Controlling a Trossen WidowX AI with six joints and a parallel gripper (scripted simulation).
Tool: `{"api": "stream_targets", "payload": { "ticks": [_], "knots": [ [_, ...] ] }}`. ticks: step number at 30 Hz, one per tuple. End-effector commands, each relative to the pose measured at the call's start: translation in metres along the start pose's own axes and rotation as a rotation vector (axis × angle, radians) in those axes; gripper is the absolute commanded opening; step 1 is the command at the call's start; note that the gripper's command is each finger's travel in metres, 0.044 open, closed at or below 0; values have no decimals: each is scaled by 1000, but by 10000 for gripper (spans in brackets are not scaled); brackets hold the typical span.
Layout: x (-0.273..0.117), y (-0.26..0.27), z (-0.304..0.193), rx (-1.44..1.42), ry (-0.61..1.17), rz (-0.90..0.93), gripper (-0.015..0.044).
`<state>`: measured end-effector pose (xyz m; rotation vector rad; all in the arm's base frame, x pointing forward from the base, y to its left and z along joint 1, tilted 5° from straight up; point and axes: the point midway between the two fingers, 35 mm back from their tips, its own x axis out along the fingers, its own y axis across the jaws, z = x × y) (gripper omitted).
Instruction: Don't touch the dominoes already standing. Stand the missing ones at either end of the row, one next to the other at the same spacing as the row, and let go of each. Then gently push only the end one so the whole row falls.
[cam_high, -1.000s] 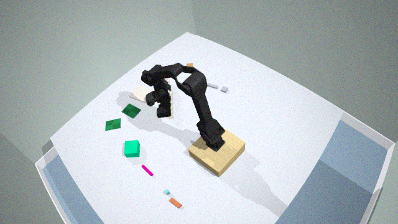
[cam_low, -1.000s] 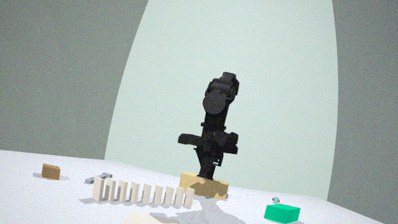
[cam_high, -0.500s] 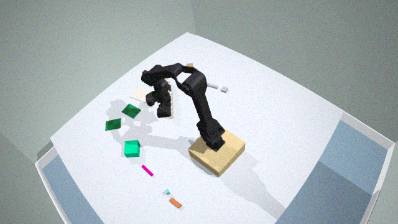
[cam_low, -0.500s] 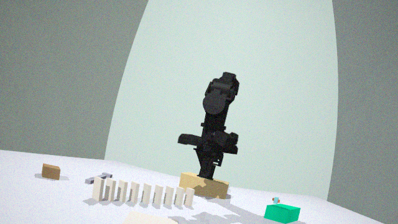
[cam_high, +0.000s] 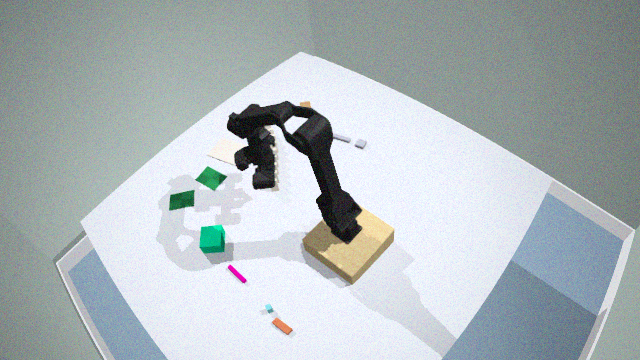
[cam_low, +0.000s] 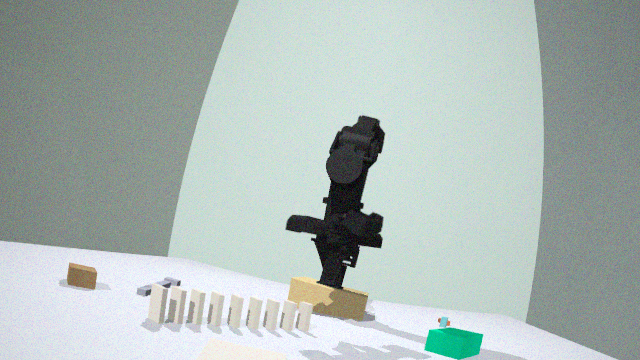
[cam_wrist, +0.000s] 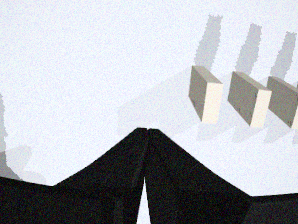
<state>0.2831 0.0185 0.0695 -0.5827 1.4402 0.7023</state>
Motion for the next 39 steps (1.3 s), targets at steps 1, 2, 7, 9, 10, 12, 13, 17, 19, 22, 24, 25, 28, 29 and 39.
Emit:
{"api": "stream_targets", "payload": {
  "ticks": [1,2,7,9,10,12,13,17,19,22,24,25,28,29,39],
  "knots": [
    [0,0,0,-4,-2,-1,0],
    [3,0,1,-4,-2,-1,0],
    [71,-2,2,-4,-2,1,0],
    [80,-1,1,-4,-3,0,0],
    [80,-1,1,-4,-3,0,0],
    [80,-1,1,-4,-3,0,0],
    [80,-1,1,-4,-3,0,0],
    [80,-3,1,-4,-3,0,0],
    [80,-6,2,-4,-3,-1,0],
    [80,-11,2,-4,-3,-1,0],
    [80,-15,2,-5,-3,-1,0],
    [80,-16,2,-5,-3,-1,0],
    [80,-21,2,-5,-2,-2,0],
    [80,-23,2,-5,-2,-2,0],
    [80,-32,1,-4,1,1,0]
  ]
}}
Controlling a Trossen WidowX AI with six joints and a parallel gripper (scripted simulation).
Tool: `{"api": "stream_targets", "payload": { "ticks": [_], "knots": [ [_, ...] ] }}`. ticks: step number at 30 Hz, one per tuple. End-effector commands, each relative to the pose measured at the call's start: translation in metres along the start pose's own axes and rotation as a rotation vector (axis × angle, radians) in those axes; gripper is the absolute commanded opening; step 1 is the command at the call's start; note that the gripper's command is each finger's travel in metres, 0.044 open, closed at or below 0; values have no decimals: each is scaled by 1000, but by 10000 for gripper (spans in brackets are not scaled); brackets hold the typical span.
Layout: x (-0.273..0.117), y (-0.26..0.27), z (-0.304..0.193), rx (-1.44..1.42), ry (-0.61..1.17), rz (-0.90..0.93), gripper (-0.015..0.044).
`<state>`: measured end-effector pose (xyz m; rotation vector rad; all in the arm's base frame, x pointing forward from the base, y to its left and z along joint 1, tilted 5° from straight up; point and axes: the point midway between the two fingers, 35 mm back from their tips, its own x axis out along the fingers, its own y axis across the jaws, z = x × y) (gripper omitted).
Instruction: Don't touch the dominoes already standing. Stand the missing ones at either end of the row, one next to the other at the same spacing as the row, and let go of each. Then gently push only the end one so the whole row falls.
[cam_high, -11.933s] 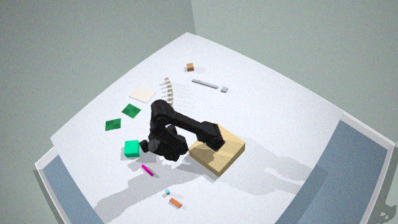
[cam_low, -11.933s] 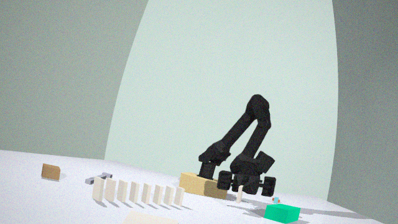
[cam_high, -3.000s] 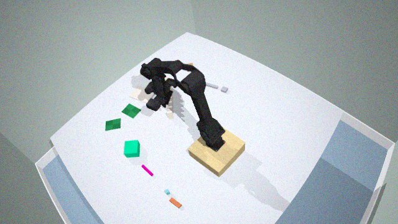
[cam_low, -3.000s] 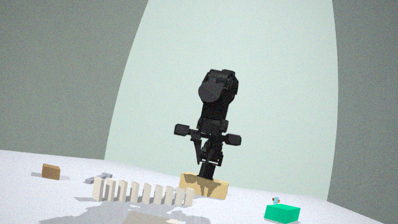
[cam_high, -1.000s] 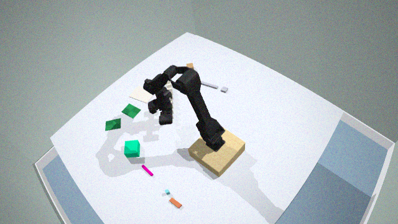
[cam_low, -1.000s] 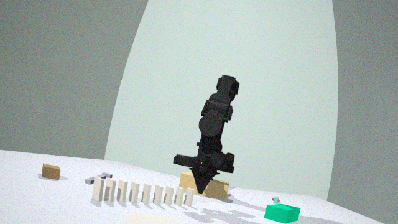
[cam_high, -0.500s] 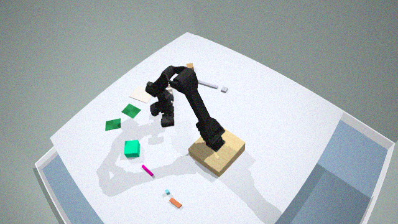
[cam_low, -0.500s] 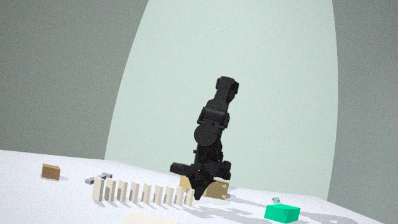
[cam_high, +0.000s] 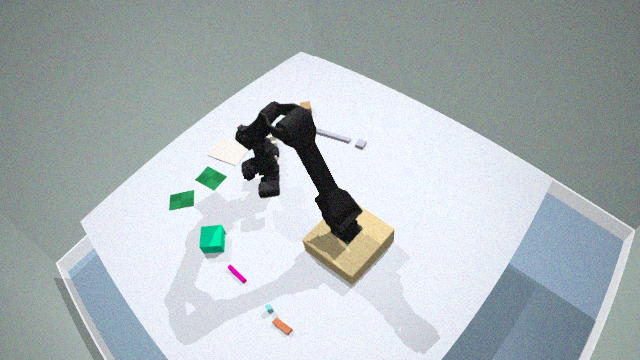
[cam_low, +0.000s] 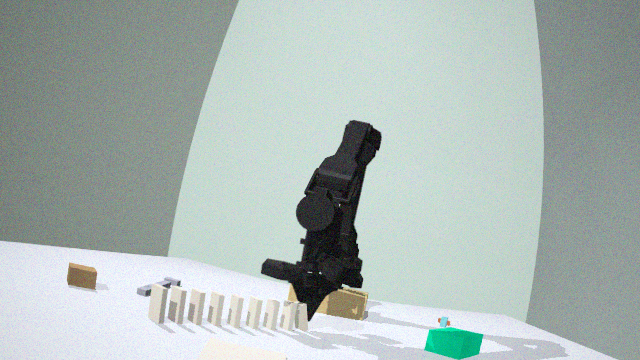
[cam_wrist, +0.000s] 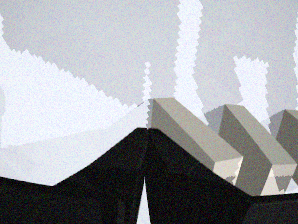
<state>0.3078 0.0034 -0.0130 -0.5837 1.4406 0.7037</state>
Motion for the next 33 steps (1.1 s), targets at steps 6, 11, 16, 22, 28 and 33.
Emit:
{"api": "stream_targets", "payload": {
  "ticks": [6,11,16,22,28,33],
  "knots": [
    [-36,-11,3,-29,1,-1,0],
    [-62,-26,-1,-3,-3,-6,0],
    [-62,-26,-1,-3,-3,-6,0],
    [-62,-26,-1,-3,-3,-6,0],
    [-62,-26,-1,-3,-3,-6,0],
    [-62,-26,-1,-3,-3,-6,0]
  ]
}}
